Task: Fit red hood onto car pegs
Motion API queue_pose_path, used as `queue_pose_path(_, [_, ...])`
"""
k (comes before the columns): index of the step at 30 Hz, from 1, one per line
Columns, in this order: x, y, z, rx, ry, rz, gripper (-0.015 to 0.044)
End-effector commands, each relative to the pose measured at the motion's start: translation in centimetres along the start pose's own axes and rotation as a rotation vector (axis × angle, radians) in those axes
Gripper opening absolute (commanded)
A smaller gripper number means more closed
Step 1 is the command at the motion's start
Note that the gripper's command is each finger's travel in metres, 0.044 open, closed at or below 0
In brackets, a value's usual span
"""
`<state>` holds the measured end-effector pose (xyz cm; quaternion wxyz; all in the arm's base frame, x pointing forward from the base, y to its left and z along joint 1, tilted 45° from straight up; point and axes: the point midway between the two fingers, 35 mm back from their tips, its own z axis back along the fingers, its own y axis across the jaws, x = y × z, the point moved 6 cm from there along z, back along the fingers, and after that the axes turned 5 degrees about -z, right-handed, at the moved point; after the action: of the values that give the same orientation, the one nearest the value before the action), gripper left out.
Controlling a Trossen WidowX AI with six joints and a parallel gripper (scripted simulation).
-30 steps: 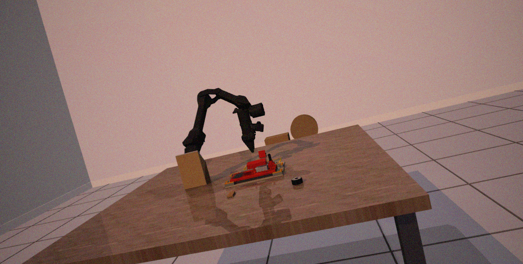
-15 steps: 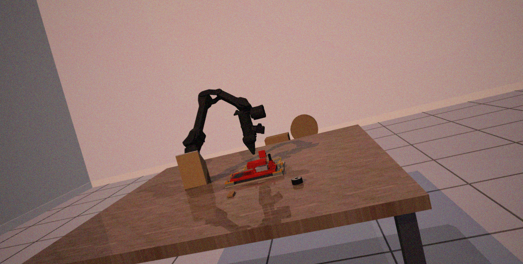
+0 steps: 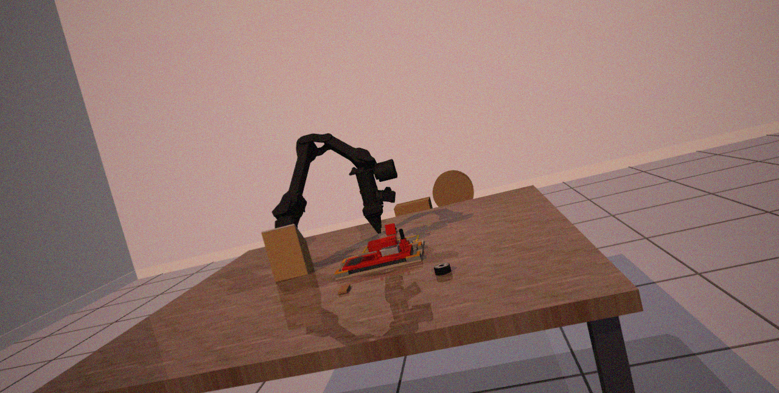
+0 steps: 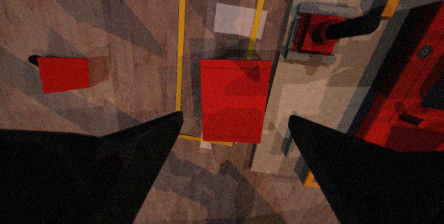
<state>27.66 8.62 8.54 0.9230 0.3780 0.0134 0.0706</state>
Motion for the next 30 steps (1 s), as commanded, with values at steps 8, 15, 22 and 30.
queue_pose_path(8, [-0.1, -0.1, -1.1, 0.002, 0.009, -0.010, 0.0440])
queue_pose_path(15, [-0.1, -0.1, -1.7, 0.002, 0.009, -0.010, 0.0440])
queue_pose_path(22, [-0.1, 0.0, -2.2, 0.003, 0.009, -0.010, 0.0440])
queue_pose_path(30, [-0.2, 0.0, -2.8, 0.004, 0.010, -0.010, 0.0440])
